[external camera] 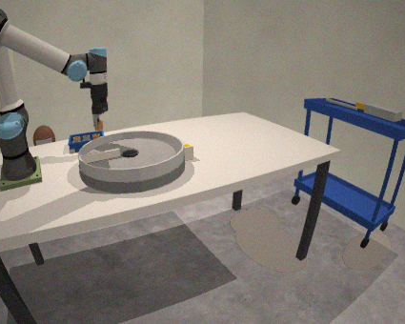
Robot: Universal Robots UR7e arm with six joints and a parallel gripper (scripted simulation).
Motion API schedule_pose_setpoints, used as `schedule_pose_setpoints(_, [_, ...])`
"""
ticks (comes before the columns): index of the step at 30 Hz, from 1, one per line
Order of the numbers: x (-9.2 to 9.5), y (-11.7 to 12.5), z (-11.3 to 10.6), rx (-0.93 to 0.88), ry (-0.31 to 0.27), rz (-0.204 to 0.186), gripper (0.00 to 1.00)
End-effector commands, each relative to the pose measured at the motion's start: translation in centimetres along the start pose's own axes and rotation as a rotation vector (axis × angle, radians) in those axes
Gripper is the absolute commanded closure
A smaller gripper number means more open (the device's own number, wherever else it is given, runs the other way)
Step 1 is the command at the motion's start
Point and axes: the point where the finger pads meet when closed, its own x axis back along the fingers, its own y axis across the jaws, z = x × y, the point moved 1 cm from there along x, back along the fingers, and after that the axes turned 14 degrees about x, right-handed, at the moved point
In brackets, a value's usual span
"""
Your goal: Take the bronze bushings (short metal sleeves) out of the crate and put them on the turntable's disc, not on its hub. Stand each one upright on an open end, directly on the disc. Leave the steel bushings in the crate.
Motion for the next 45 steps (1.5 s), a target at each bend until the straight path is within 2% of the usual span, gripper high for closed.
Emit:
schedule_pose_setpoints(1, [0.1,-2.4,-1.4,0.001,-0.001,-0.003,1.00])
schedule_pose_setpoints(28, [0.0,-14.5,-8.3,0.001,-0.001,-0.003,1.00])
schedule_pose_setpoints(30, [0.0,-14.5,-8.3,0.001,-0.001,-0.003,1.00])
schedule_pose_setpoints(45, [0.0,-20.3,-11.6,0.001,-0.001,-0.003,1.00])
